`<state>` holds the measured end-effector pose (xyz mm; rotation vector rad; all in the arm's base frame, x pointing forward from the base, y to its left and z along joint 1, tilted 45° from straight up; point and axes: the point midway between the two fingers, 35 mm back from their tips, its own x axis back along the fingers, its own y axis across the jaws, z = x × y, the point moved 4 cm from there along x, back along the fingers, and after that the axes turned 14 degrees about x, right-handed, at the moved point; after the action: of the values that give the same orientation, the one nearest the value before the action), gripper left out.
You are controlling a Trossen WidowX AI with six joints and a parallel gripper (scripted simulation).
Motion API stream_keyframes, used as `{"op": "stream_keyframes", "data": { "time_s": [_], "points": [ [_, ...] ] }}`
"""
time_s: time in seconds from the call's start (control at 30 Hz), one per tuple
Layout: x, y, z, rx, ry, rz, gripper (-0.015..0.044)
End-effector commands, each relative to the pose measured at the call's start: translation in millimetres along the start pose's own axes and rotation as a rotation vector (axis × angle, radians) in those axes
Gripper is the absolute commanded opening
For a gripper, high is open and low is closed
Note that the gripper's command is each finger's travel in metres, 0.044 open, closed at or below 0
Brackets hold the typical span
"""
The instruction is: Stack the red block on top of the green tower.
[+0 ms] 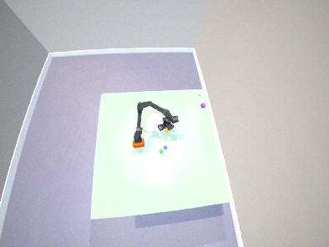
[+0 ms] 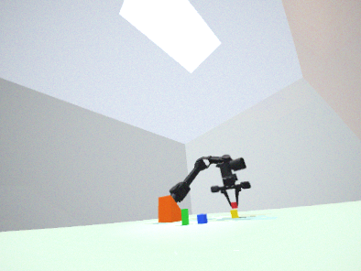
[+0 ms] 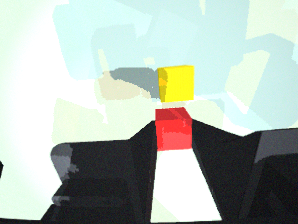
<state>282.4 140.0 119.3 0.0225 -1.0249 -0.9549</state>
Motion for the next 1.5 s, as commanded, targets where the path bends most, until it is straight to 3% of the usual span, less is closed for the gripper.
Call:
{"op": "stream_keyframes", "data": {
  "time_s": [0.0,0.4,0.77,1.47],
  "points": [
    [22,1,1,0.007,-0.003,-0.007,0.0000],
    [80,1,1,0.006,-0.004,-0.005,0.0000],
    [83,0,-1,0.006,-0.006,-0.004,0.0000],
    [91,-109,-109,-0.016,-0.053,0.031,0.0000]
  ]
}}
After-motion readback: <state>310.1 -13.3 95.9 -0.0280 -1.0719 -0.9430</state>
